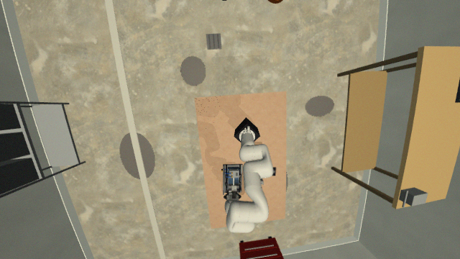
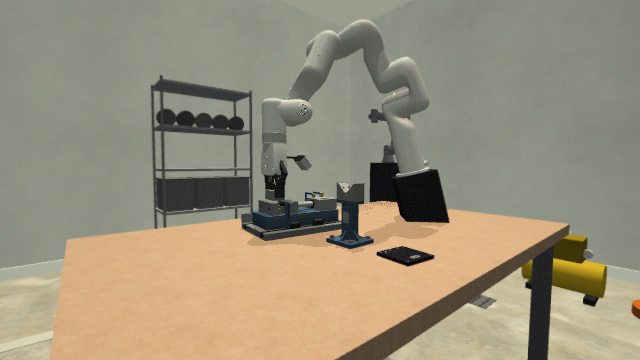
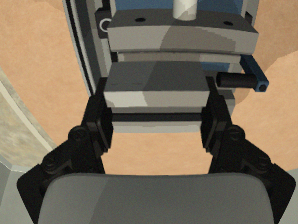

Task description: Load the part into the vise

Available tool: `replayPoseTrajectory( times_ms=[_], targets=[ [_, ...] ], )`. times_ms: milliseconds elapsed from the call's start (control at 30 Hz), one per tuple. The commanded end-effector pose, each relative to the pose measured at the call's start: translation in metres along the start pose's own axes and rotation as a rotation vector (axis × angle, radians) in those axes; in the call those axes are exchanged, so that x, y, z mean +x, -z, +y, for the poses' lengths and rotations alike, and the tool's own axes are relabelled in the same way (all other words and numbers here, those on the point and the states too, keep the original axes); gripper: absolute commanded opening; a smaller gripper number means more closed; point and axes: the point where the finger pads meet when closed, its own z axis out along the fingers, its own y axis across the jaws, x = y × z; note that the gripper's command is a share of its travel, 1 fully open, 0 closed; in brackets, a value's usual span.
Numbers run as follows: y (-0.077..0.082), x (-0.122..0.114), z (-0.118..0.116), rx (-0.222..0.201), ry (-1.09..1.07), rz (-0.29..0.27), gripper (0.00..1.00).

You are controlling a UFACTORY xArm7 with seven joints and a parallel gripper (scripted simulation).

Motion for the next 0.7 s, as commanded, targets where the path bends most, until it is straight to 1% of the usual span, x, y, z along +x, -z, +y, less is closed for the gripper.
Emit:
replayPoseTrajectory(
  times_ms=[0, 667],
  targets=[
    [0.0003, -0.0018, -0.0001, 0.000, 0.000, -0.004, 0.00],
    [-0.0068, -0.0018, -0.0002, 0.000, 0.000, -0.004, 0.00]
  ],
)
